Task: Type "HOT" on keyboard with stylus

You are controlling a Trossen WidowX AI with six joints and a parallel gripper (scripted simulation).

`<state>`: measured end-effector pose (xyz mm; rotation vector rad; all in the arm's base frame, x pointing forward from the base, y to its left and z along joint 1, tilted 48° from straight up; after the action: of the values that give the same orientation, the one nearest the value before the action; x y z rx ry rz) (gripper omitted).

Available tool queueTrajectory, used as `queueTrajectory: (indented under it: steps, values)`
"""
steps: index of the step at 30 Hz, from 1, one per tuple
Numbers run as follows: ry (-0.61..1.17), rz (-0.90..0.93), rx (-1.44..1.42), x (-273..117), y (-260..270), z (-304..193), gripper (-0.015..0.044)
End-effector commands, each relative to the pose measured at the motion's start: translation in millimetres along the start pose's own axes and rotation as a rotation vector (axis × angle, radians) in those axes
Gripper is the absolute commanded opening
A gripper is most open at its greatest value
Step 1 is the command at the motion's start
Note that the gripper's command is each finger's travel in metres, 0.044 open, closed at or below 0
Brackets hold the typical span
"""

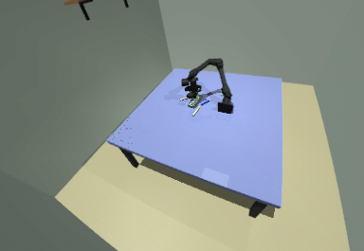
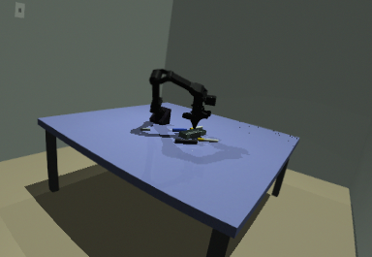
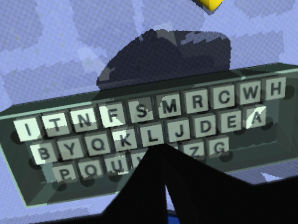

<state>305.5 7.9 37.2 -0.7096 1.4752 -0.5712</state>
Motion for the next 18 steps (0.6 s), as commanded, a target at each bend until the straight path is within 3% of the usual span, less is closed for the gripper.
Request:
queueTrajectory:
  steps: [1, 6, 11, 18]
  values:
    - [0.003, -0.006, -0.008, 1, -3, -2, 0.0000]
    - [0.003, -0.006, -0.008, 1, -5, -3, 0.0000]
    - [0.003, -0.008, -0.009, 0, -59, -13, 0.0000]
    - [0.003, -0.009, -0.009, 0, -62, -13, 0.0000]
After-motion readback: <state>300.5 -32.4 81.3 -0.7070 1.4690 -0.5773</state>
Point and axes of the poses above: the point midway between the two fingers, 35 mm back from their tips, its own x axis out along the fingers, its own y axis across the jaws, z = x × y, the point moved 1 cm from there along -x, back along the fingers, and after that the axes turned 11 degrees about -x, right-handed, at the moved point
